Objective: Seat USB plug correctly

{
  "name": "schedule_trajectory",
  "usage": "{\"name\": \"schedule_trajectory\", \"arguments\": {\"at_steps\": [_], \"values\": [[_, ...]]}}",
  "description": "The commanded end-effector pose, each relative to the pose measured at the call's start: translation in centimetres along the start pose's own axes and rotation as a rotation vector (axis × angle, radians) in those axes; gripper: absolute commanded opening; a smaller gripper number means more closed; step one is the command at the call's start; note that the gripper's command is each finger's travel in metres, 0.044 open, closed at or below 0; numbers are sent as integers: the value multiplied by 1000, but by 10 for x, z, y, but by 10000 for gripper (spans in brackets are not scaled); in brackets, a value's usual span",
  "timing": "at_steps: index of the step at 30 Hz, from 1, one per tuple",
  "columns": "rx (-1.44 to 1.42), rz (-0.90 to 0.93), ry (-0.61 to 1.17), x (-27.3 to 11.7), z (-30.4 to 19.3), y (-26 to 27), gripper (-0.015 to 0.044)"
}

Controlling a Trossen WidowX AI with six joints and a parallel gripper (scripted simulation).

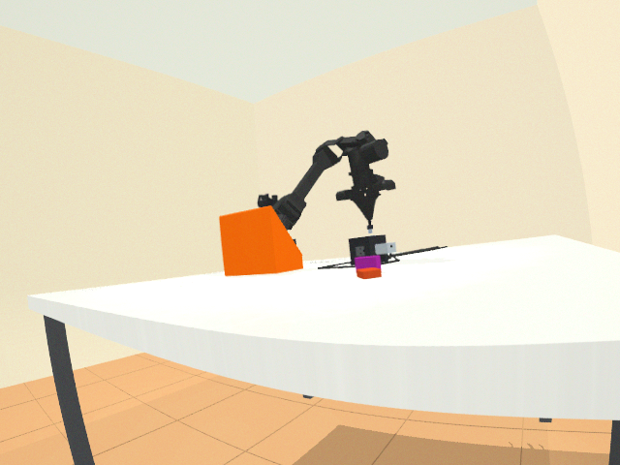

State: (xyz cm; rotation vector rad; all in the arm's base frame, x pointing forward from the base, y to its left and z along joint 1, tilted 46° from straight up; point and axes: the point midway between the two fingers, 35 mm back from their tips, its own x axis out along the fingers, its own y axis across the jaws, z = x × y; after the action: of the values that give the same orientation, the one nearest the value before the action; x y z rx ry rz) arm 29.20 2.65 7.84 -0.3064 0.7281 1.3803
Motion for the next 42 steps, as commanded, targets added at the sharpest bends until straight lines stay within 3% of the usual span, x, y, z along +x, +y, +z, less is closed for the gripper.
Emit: {"name": "schedule_trajectory", "arguments": {"at_steps": [1, 42], "values": [[6, 0, -5, 1, 0, 0, 0], [6, 0, -5, 6, 0, 0, 0]]}}
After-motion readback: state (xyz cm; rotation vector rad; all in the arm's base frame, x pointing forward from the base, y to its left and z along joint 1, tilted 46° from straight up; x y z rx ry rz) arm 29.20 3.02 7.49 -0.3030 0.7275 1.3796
